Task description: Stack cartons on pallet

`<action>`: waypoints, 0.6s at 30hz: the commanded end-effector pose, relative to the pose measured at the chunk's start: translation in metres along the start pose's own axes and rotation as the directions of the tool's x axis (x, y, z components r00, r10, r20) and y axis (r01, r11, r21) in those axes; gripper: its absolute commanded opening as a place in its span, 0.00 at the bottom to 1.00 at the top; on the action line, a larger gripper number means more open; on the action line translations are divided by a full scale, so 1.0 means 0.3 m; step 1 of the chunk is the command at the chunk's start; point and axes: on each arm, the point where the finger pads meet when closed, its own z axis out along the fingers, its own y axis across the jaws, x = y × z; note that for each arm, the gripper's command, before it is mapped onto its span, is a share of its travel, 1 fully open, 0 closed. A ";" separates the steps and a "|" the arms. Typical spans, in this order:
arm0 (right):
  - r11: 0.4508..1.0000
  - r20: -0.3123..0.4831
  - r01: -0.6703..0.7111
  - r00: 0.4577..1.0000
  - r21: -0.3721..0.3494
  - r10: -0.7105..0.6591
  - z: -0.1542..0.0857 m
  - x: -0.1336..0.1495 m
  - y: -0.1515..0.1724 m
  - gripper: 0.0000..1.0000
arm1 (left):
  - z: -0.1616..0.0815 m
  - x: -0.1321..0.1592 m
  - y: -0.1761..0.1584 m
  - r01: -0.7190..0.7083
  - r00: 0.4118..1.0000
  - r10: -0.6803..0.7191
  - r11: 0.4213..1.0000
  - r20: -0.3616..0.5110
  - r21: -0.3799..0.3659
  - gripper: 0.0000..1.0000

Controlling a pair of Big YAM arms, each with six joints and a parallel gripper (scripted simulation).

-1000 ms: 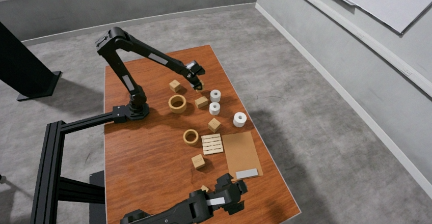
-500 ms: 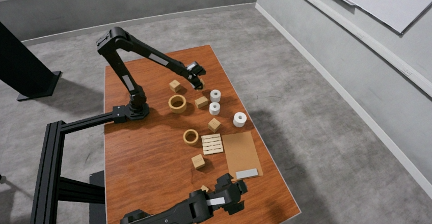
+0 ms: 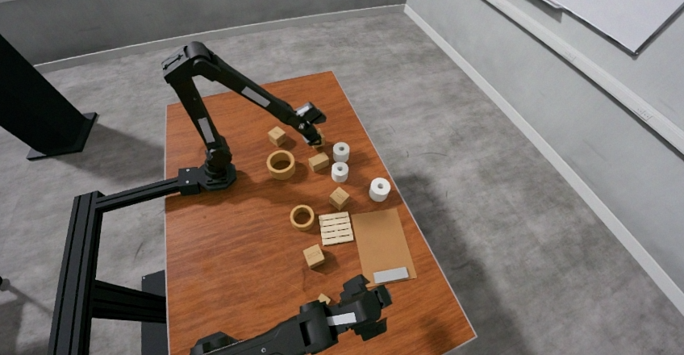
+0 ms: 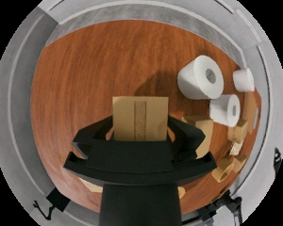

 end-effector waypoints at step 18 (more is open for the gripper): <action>1.000 0.053 0.010 0.999 0.005 -0.010 -0.027 -0.095 -0.007 1.00 | 0.028 -0.012 -0.011 0.001 0.999 -0.001 1.000 0.034 0.002 0.55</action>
